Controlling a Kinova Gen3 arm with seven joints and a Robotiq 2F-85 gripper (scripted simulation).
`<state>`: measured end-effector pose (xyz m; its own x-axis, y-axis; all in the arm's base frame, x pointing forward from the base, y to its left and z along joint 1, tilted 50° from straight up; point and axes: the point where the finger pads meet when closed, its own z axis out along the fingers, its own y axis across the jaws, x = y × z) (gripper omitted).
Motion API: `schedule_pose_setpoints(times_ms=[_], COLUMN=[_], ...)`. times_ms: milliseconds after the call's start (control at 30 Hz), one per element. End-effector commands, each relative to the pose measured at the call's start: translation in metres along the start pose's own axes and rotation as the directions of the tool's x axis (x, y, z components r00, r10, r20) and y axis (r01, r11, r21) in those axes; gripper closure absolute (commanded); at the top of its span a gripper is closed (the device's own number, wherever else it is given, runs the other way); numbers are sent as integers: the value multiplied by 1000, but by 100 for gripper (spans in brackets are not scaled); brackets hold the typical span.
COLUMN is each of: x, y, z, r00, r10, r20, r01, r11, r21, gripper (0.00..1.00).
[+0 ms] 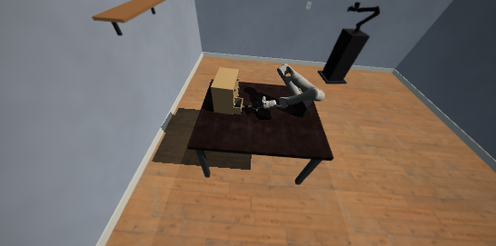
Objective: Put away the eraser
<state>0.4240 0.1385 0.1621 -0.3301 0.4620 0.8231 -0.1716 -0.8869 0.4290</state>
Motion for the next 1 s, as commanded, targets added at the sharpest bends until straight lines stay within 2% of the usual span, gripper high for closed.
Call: schedule_pose_setpoints(times_ms=[0,967], x=[1,7], y=[0,0], z=[0,18], r00=[1000,1000], r10=[1,1], r20=[-1,-1], r01=[-1,-1], r11=[1000,1000], r21=[0,0], gripper=[100,100])
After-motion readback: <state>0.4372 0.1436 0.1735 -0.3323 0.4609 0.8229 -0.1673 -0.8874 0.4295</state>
